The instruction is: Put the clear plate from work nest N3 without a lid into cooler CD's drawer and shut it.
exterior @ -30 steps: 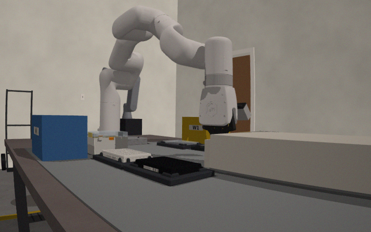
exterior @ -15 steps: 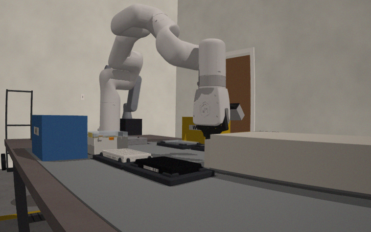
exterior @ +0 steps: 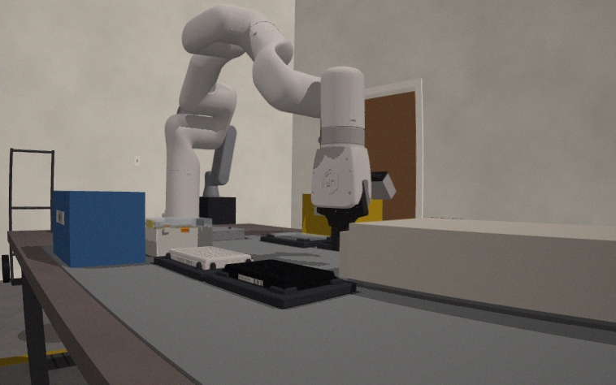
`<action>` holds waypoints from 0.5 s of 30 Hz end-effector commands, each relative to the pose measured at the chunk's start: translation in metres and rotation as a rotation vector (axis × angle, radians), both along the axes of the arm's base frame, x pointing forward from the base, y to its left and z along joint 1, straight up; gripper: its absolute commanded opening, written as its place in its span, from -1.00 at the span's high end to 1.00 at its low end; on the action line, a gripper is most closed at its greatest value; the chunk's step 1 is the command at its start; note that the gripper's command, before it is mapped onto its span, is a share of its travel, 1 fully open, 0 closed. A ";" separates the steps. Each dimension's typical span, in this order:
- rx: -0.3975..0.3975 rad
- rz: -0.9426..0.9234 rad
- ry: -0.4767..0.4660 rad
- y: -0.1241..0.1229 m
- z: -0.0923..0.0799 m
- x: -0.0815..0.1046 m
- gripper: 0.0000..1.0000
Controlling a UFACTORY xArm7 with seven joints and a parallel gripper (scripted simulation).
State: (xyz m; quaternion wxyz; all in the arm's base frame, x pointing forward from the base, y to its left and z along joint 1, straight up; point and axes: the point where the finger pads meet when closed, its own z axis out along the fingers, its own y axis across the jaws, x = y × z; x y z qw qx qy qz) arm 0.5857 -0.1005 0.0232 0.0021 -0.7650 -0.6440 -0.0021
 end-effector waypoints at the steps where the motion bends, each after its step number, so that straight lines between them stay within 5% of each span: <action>1: -0.001 0.000 -0.006 0.001 0.002 -0.004 1.00; 15: -0.001 0.000 -0.006 0.001 0.002 -0.006 1.00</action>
